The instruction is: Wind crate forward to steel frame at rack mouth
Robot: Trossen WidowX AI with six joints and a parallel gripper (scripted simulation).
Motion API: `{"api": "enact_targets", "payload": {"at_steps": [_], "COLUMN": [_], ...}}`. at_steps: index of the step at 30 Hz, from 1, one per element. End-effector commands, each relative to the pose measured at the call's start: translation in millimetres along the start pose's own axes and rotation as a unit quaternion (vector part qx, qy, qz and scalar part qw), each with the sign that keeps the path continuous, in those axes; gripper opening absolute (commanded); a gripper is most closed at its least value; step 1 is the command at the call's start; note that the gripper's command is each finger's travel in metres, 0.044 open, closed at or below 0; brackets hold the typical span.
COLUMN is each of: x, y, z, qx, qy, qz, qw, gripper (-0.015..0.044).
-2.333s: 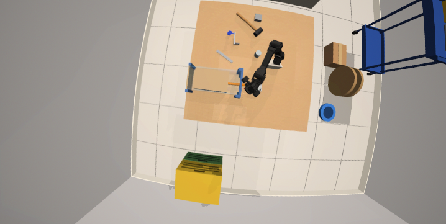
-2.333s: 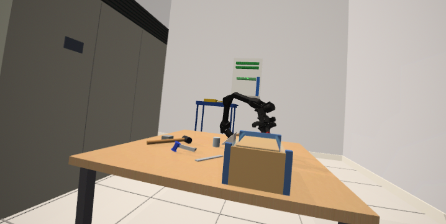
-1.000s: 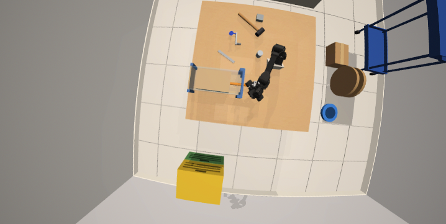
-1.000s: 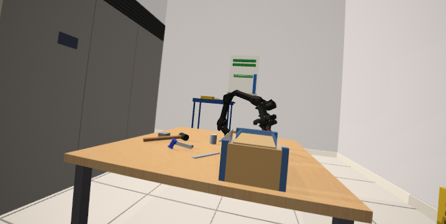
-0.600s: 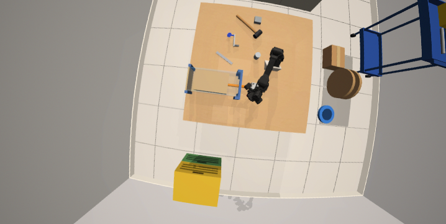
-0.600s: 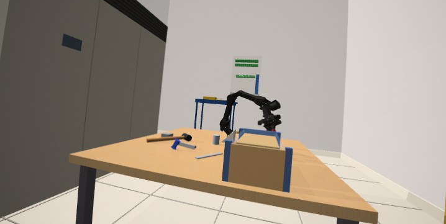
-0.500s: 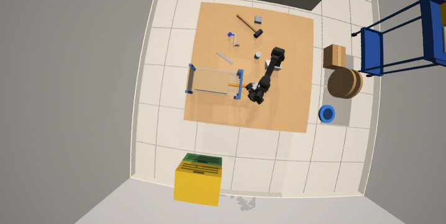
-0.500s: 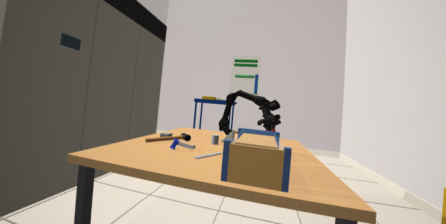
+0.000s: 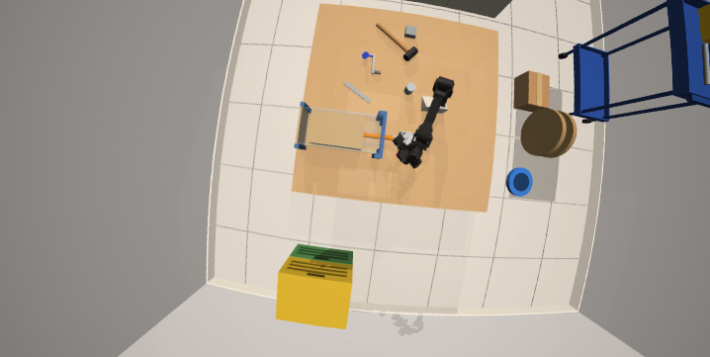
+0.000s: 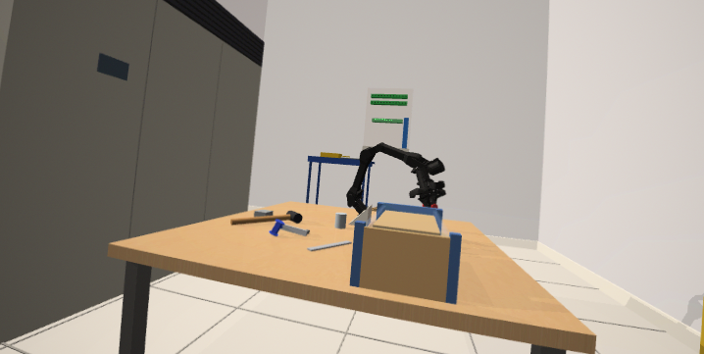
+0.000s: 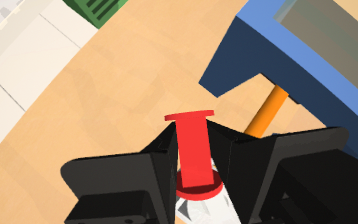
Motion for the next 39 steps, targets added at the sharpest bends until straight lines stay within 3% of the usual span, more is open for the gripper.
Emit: {"api": "enact_targets", "payload": {"at_steps": [1,39], "x": [3.7,15.8], "y": [15.8,44.3], "z": [10.2,35.9], "qx": [0.015,0.016], "qy": [0.011,0.012], "qz": [-0.013,-0.014], "qw": [1.000,1.000], "gripper": [0.0000,0.0000]}}
Point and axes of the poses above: the point midway between the two fingers, 35 mm back from their tips, its own x axis back along the fingers, its own y axis across the jaws, z = x × y, the point moved 9 cm from there along x, back along the fingers, and after that the axes turned 4 degrees about -x, right-handed, at the moved point
